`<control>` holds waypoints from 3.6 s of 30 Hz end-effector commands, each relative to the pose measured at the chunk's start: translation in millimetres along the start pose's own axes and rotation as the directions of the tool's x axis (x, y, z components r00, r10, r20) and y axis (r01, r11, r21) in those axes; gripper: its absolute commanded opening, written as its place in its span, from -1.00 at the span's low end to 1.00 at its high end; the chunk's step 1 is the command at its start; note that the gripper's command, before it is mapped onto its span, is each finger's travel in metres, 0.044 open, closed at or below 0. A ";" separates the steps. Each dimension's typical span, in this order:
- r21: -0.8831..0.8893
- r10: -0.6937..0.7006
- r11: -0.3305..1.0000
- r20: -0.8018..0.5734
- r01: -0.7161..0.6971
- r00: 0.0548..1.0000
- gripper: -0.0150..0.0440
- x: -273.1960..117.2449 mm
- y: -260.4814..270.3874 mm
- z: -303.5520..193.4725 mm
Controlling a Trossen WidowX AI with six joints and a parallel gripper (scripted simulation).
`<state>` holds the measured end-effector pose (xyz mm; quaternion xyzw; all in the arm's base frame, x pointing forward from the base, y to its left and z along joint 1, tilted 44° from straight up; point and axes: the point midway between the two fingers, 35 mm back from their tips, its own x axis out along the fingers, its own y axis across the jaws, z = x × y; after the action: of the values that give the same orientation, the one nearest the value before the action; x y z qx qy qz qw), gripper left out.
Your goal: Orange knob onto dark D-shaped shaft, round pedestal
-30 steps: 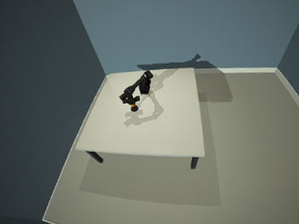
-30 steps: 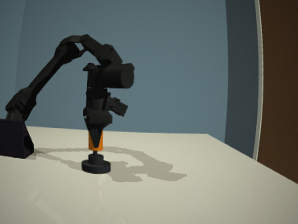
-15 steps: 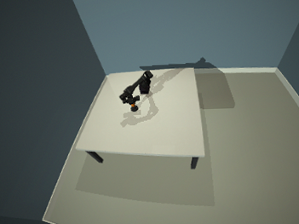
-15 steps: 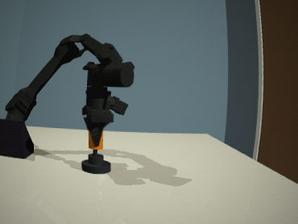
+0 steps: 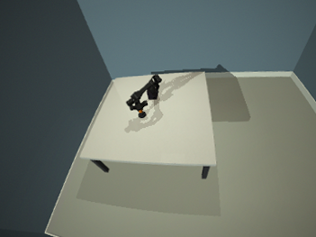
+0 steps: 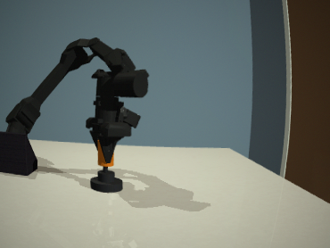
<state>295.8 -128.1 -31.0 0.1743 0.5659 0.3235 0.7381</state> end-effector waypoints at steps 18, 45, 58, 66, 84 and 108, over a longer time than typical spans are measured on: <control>-0.007 -0.001 1.000 0.002 0.001 1.000 -0.49 1.6 -0.2 -0.1; -0.214 -0.001 0.977 0.002 0.001 1.000 -0.49 0.0 -0.4 -0.3; -0.218 -0.001 0.976 0.002 0.001 1.000 -0.49 2.0 0.2 0.1; -0.230 0.000 0.973 0.002 0.001 1.000 -0.49 2.4 0.2 0.1; -0.239 0.000 0.971 0.002 0.001 1.000 -0.49 2.6 0.2 0.1; -0.265 -0.001 0.964 0.002 0.001 1.000 -0.49 -0.6 -1.6 0.0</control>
<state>296.0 -129.2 -30.0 0.0780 0.5178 0.3941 0.7553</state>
